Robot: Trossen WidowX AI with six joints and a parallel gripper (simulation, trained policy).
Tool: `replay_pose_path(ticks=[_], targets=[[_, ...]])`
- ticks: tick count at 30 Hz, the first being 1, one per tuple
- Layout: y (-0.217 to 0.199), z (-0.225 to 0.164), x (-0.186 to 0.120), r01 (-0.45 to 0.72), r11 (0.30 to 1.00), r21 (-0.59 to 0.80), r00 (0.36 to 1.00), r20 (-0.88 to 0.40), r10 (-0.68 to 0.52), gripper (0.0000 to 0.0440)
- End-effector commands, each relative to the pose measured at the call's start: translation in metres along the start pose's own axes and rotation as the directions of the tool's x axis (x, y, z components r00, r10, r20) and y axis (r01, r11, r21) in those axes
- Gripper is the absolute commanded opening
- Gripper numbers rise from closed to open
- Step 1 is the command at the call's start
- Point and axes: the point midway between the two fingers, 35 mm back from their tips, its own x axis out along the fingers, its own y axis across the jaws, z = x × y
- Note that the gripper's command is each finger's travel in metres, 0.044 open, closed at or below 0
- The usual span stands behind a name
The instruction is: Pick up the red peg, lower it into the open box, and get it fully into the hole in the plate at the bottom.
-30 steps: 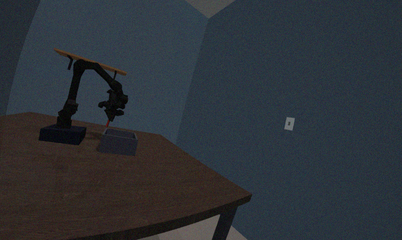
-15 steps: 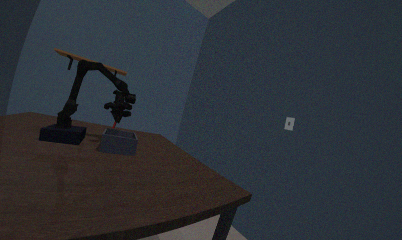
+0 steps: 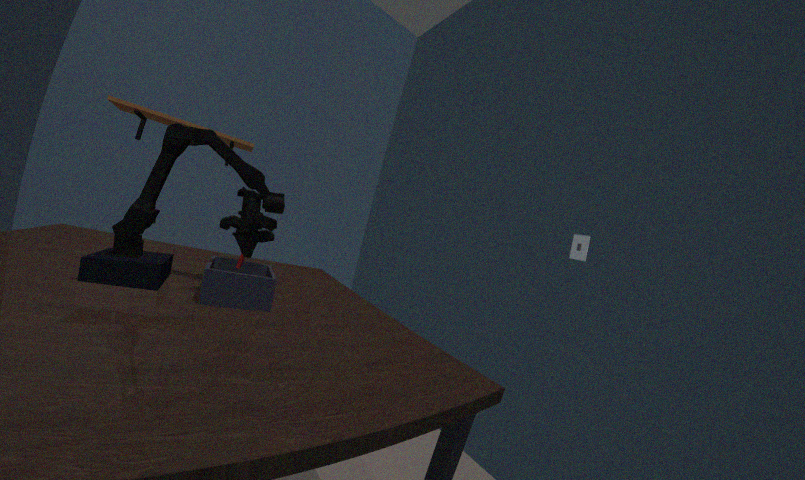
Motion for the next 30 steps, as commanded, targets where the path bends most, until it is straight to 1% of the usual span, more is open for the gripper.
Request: replay_pose_path(ticks=[1,3,4,8,9,12,13,18,23,30], targets=[[0.005,0.006,0.009,-0.017,1.0,-0.017,1.0,-0.009,0.017,0.0],[0.006,0.007,0.016,-0.023,0.999,-0.031,1.0,-0.02,0.022,0.0017],[0.007,0.008,0.02,-0.025,0.999,-0.038,0.999,-0.028,0.024,0.0037],[0.01,0.009,0.034,-0.033,0.998,-0.055,0.998,-0.06,0.029,0.014],[0.011,0.01,0.036,-0.037,0.998,-0.054,0.997,-0.066,0.033,0.016],[0.017,0.012,0.04,-0.052,0.994,-0.1,0.996,-0.074,0.044,0.0164],[0.019,0.014,0.041,-0.058,0.992,-0.108,0.996,-0.077,0.05,0.0178],[0.033,0.024,0.041,-0.094,0.989,-0.118,0.991,-0.103,0.082,0.0309],[0.053,0.035,0.034,-0.153,0.981,-0.116,0.981,-0.136,0.136,0.044],[0.087,0.05,0.02,-0.267,0.957,-0.116,0.959,-0.129,0.252,0.044]])
